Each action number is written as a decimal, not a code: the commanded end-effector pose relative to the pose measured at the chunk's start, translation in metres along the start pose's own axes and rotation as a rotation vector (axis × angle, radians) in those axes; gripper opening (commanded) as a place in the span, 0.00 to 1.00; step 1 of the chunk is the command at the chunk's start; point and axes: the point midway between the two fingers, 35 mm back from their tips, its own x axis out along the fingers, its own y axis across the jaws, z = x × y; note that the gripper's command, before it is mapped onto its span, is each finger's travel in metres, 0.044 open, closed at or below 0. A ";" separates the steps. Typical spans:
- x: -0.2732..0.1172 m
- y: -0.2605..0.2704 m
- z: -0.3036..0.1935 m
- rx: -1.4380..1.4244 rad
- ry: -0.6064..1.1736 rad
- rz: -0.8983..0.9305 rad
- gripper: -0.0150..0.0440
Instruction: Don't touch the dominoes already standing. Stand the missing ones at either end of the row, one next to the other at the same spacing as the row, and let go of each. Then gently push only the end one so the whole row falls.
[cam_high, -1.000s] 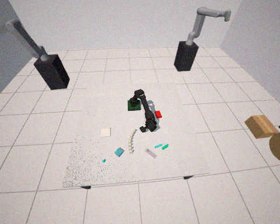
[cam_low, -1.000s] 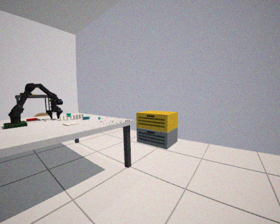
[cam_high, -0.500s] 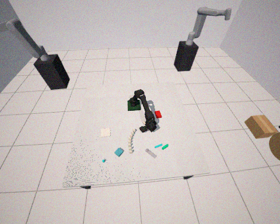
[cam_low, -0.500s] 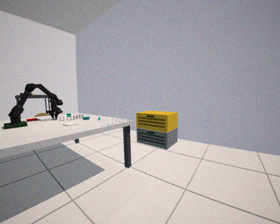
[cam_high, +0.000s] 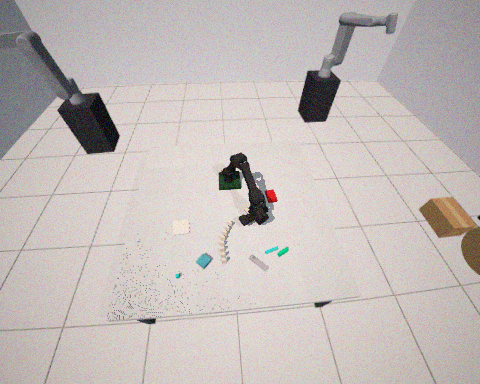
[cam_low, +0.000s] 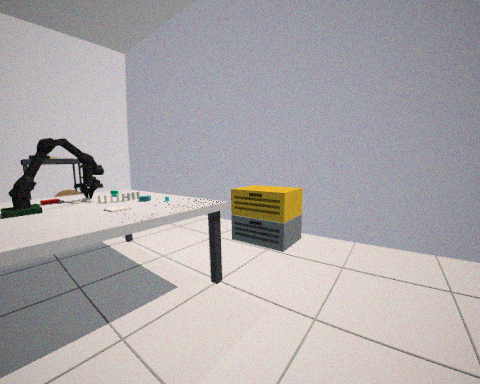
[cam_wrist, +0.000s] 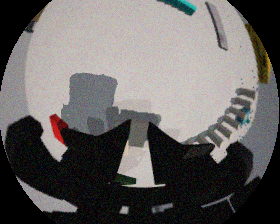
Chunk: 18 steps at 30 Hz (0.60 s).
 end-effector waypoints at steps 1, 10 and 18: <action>-0.048 -0.004 0.007 -0.003 -0.040 -0.008 0.44; -0.133 -0.009 0.009 -0.003 -0.040 -0.009 0.44; -0.148 -0.047 -0.022 0.262 -0.040 -0.007 0.44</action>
